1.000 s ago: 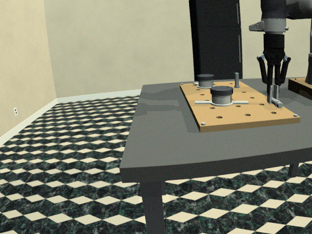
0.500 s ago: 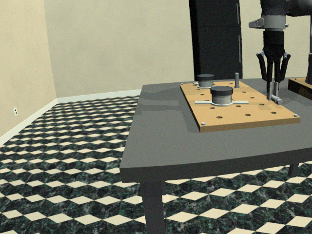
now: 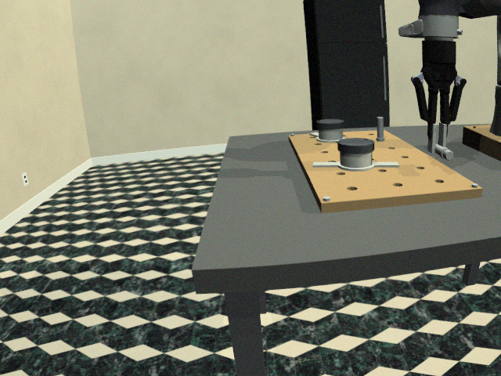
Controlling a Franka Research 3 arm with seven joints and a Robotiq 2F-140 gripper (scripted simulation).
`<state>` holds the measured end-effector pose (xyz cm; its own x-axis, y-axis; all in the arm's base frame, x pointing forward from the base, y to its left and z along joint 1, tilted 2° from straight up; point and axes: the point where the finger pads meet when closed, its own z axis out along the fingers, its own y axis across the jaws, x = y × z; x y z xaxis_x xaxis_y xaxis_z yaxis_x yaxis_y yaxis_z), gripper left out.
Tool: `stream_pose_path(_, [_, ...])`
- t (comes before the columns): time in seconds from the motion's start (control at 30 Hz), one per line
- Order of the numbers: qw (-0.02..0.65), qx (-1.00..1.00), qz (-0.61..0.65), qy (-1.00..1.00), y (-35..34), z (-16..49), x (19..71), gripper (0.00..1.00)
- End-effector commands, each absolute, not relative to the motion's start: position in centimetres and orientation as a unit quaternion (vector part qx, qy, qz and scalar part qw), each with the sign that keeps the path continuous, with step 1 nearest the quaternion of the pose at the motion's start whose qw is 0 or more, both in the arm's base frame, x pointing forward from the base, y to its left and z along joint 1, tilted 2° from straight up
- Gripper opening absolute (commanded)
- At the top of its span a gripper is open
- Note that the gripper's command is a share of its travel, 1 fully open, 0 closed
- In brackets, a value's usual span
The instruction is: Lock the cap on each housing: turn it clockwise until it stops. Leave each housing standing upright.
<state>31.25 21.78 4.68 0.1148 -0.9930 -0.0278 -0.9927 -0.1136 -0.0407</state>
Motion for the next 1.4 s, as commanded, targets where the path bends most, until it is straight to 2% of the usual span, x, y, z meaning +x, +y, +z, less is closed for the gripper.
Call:
stream_pose_path(0.0, [0.021, -0.749, 0.003, 0.662, 21.9, 5.3, 30.8, 0.1])
stream_pose_path(1.37, [0.021, -0.749, 0.003, 0.662, 21.6, 13.1, 30.6, 0.1])
